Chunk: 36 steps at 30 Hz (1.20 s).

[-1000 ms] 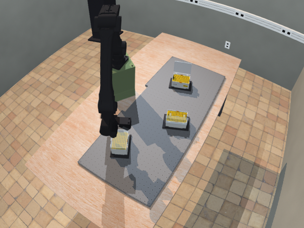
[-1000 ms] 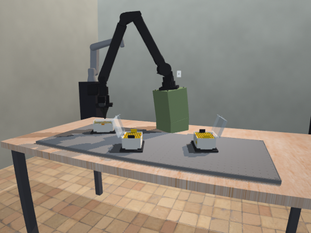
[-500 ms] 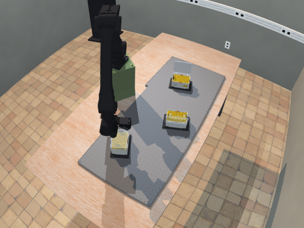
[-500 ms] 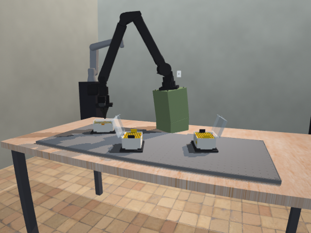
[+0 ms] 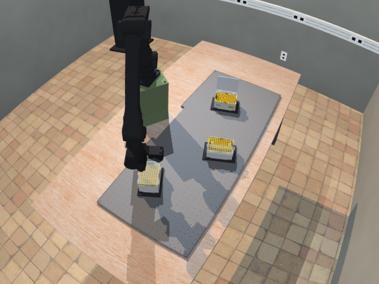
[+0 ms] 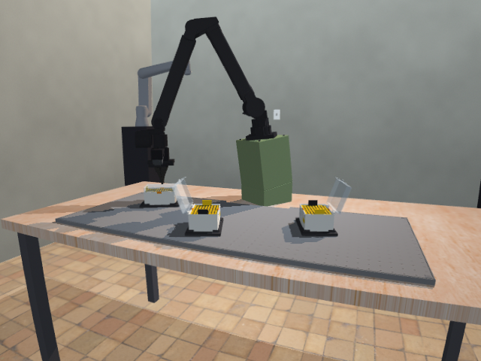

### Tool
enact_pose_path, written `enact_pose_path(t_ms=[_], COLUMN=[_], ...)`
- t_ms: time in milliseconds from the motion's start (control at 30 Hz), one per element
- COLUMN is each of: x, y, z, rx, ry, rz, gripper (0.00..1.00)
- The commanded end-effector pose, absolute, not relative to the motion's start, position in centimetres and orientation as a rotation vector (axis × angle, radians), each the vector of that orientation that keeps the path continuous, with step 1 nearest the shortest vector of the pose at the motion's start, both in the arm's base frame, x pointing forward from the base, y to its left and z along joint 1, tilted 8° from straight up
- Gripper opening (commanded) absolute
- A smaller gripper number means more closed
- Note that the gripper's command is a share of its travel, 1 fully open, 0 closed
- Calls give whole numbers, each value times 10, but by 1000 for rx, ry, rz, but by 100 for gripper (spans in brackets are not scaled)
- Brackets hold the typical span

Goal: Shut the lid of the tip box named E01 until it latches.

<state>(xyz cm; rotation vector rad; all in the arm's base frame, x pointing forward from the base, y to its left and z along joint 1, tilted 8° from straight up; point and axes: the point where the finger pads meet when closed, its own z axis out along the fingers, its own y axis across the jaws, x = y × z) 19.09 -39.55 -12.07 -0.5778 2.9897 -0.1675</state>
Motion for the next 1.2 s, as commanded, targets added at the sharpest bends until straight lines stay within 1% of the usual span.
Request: enact_pose_path(t_ms=[0, 267, 333, 400, 733, 1167], x=[206, 205, 207, 206, 195, 187], y=[-409, -409, -412, -412, -397, -396], z=[-132, -121, -102, -98, -97, -72], rx=[-583, -592, -594, -597, -599, -587], ry=[2977, 2975, 2969, 2968, 2981, 2982], rz=[-206, -208, -232, -232, -180, -189], gripper=[0, 0, 0, 0, 0, 0])
